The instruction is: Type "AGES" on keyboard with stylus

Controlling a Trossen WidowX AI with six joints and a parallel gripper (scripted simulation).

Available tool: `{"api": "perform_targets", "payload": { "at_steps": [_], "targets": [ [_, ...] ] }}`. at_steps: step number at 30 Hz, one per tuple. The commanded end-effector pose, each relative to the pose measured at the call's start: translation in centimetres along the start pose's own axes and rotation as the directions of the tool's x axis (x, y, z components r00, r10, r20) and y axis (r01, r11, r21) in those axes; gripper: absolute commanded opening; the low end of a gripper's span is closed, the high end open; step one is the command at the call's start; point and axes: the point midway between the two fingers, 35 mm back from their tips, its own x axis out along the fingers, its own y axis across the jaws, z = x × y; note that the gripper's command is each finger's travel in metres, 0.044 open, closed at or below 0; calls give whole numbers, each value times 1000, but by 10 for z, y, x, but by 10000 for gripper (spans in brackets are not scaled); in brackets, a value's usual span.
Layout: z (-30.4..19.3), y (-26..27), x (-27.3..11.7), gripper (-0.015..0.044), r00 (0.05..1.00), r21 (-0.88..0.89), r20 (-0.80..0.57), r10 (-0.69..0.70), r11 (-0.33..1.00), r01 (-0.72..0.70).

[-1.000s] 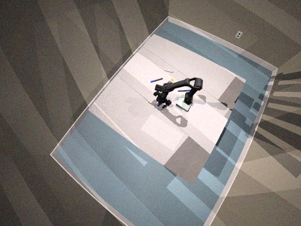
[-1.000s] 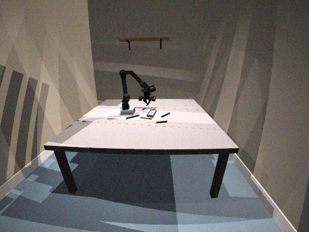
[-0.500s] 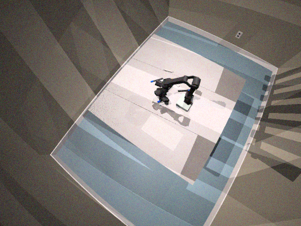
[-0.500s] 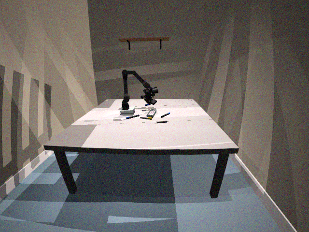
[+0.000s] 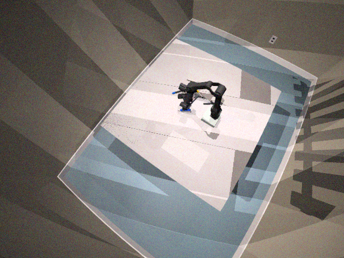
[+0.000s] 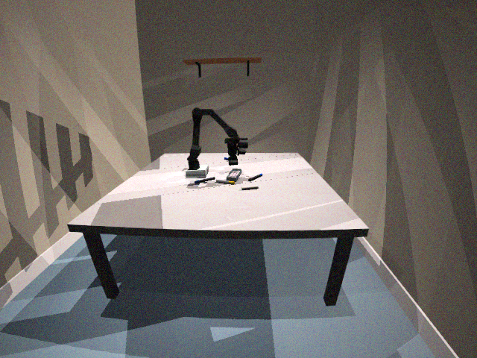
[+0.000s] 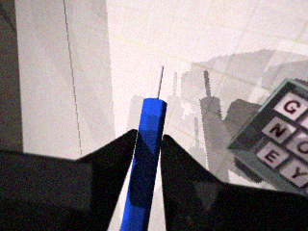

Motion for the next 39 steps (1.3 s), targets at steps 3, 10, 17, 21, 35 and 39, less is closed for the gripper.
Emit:
{"api": "perform_targets", "payload": {
  "at_steps": [3, 10, 17, 21, 35, 39],
  "targets": [
    [9, -14, -19, 0, 998, 350, 18, 62, 935, -64],
    [15, -28, -39, 0, 990, 669, 50, 130, 732, -130],
    [19, -40, -60, 0, 974, 888, 92, 208, 425, -174],
    [22, -47, -72, 0, 960, 959, 124, 251, 219, -181],
    [26, -64, -100, 0, 919, 963, 212, 333, -232, -138],
    [26, -64, -100, 0, 919, 963, 212, 333, -232, -138]
  ]
}}
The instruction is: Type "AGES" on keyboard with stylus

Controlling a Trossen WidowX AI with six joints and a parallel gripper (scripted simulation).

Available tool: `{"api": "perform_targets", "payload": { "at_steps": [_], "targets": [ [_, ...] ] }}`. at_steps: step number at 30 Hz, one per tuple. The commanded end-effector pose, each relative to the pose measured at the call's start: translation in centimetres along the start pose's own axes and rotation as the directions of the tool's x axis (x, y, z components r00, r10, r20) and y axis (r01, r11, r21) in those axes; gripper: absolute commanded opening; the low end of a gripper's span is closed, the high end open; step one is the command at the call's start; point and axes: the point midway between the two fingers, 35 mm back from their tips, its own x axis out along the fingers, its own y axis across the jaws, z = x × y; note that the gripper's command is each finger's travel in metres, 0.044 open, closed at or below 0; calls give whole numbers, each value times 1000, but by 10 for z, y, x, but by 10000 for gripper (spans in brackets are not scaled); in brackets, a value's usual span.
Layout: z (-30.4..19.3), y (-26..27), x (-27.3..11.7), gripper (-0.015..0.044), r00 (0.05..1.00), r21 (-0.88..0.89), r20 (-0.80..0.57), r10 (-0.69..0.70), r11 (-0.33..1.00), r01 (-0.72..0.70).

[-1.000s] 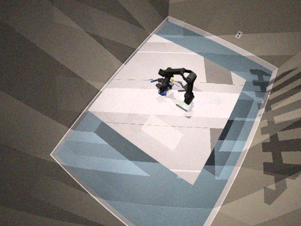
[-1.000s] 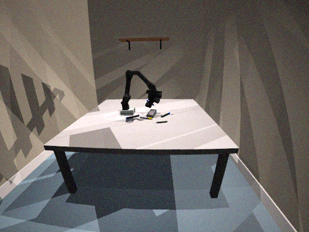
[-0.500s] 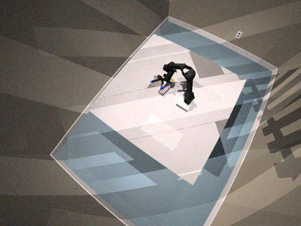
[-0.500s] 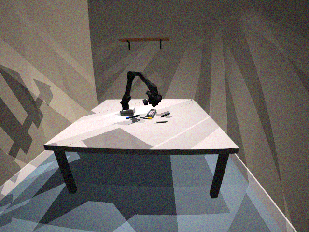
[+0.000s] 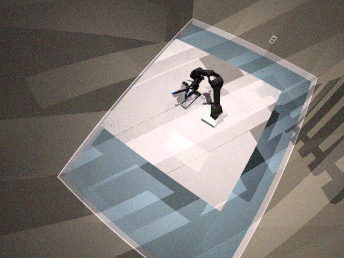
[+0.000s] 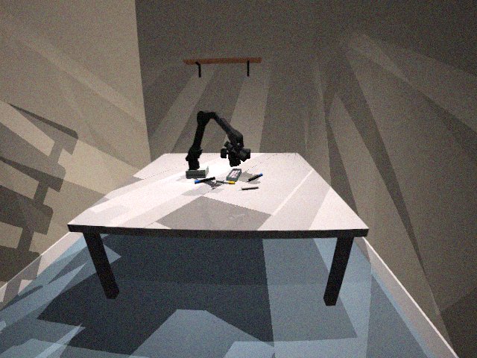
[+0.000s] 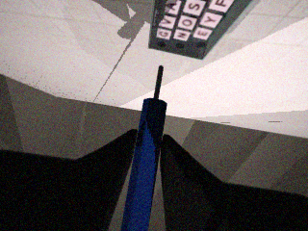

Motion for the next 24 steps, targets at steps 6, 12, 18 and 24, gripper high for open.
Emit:
{"api": "perform_targets", "payload": {
  "at_steps": [6, 12, 18, 24],
  "targets": [
    [18, 2, 8, 0, 1000, 22, -7, 8, 1000, -7],
    [30, 1, 16, 0, 1000, 22, -7, 8, 1000, -7],
    [31, 1, 17, 79, 1000, 22, -7, 8, 1000, -7],
    [33, 1, 18, 81, 1000, 22, -7, 8, 1000, -7]
  ]
}}
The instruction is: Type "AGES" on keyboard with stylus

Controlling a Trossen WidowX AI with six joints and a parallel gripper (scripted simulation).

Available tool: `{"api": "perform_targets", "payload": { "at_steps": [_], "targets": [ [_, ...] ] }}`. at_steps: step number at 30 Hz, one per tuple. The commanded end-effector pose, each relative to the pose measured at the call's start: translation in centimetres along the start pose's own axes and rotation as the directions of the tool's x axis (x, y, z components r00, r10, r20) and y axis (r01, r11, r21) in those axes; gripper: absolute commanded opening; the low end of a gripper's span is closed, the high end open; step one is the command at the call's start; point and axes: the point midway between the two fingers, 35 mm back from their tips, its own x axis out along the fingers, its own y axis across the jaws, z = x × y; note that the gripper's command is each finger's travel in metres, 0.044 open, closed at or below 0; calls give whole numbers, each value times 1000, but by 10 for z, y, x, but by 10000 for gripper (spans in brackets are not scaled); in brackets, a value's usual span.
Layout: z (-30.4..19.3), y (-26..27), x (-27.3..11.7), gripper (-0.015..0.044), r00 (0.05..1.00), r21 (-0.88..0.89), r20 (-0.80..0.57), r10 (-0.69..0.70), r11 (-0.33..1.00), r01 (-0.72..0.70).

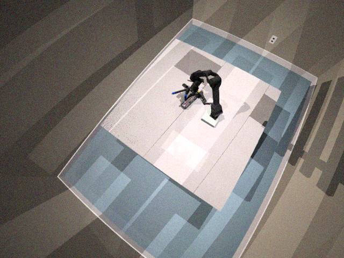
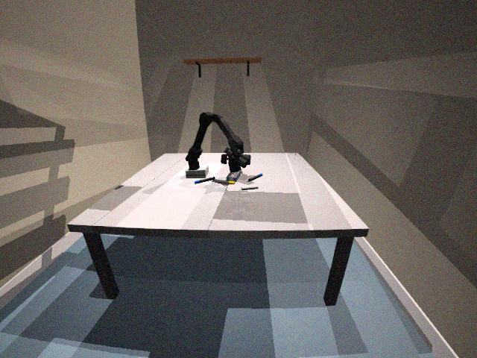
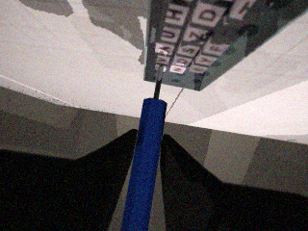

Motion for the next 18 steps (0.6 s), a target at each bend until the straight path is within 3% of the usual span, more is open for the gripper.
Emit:
{"api": "perform_targets", "payload": {
  "at_steps": [1, 18],
  "targets": [
    [1, 0, 1, 81, 1000, 7, -3, 2, 1000, -2],
    [9, 0, 5, 81, 1000, 7, -3, 2, 1000, -2]
  ]
}}
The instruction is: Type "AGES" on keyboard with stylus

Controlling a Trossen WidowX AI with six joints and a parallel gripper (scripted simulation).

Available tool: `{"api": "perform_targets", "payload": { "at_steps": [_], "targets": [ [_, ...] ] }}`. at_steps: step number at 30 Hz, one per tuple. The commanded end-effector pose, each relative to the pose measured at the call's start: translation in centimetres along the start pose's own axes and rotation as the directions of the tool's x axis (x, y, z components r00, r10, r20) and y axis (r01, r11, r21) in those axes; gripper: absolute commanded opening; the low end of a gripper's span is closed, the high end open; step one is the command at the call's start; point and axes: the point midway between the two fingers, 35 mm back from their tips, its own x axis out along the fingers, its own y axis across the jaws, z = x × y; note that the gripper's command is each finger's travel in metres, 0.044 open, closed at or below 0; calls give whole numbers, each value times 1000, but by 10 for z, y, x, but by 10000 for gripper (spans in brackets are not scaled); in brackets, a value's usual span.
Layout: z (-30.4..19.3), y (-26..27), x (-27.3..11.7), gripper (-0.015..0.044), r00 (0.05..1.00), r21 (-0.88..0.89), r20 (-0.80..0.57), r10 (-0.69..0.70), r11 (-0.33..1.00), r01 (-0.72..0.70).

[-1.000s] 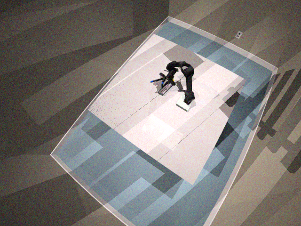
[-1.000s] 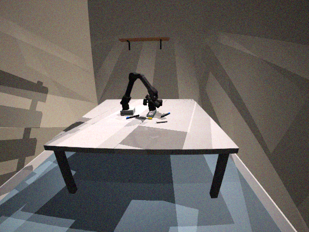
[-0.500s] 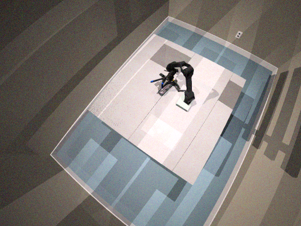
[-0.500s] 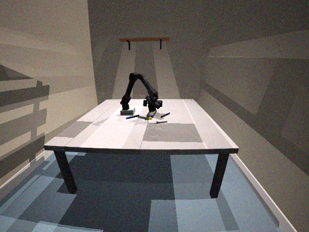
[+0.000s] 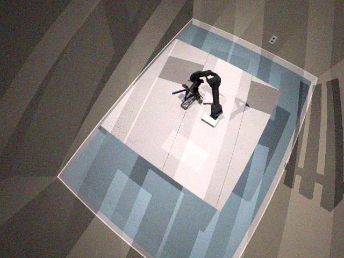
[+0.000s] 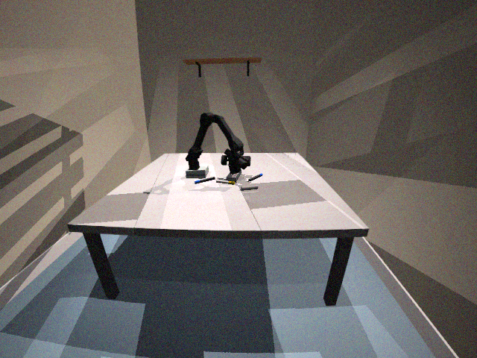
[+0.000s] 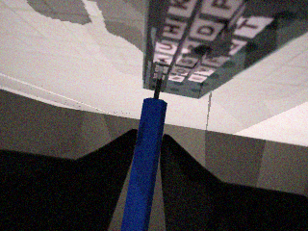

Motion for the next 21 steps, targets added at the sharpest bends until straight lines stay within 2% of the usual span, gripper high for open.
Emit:
{"api": "perform_targets", "payload": {
  "at_steps": [1, 21],
  "targets": [
    [1, 0, 1, 81, 1000, 7, -3, 2, 1000, -2],
    [7, 0, 5, 81, 1000, 7, -3, 2, 1000, -2]
  ]
}}
